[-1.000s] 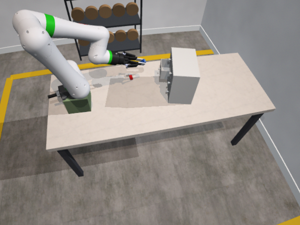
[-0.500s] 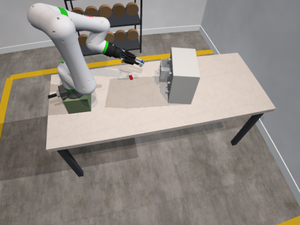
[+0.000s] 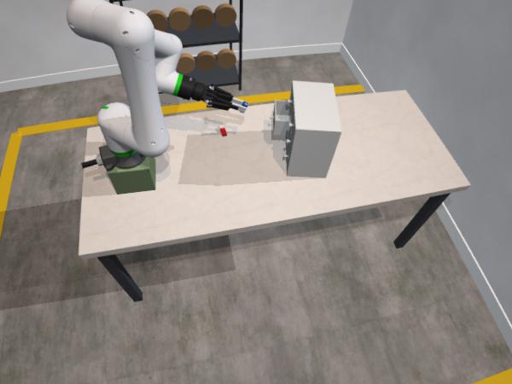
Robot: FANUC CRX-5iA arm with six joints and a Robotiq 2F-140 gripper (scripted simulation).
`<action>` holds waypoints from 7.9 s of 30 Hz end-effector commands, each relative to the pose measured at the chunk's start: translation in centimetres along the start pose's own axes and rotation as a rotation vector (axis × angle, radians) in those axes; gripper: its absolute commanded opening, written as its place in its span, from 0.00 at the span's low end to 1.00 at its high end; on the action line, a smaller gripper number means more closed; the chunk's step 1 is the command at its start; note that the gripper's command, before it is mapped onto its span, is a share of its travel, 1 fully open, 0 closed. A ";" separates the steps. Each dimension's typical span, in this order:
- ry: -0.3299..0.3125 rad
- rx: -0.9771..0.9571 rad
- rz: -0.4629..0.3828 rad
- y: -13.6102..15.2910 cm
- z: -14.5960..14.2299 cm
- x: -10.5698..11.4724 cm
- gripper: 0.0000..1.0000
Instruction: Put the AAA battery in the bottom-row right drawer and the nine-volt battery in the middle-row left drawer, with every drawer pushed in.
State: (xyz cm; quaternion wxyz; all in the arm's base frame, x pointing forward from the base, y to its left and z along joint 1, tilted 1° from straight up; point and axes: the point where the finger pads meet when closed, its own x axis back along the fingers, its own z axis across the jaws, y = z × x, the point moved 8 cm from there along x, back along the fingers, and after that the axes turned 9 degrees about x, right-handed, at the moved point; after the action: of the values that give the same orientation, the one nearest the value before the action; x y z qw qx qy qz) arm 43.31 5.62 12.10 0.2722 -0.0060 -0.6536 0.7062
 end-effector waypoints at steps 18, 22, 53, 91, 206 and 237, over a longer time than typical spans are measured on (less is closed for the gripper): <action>0.003 -0.001 0.014 0.1 0.0 -0.2 0.14; 0.003 -0.001 0.014 -0.1 0.0 -0.5 0.14; 0.003 -0.001 0.014 -2.8 0.4 -7.8 0.14; 0.003 -0.001 0.014 -6.0 0.9 -16.3 0.14; 0.003 -0.001 0.012 -0.8 0.1 0.4 1.00; -0.038 0.000 -0.252 -3.6 0.6 0.4 1.00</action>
State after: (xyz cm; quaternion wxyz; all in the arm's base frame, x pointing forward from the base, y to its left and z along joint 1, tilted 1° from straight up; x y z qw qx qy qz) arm 43.91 5.44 15.17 0.3255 0.0620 -0.6572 0.6769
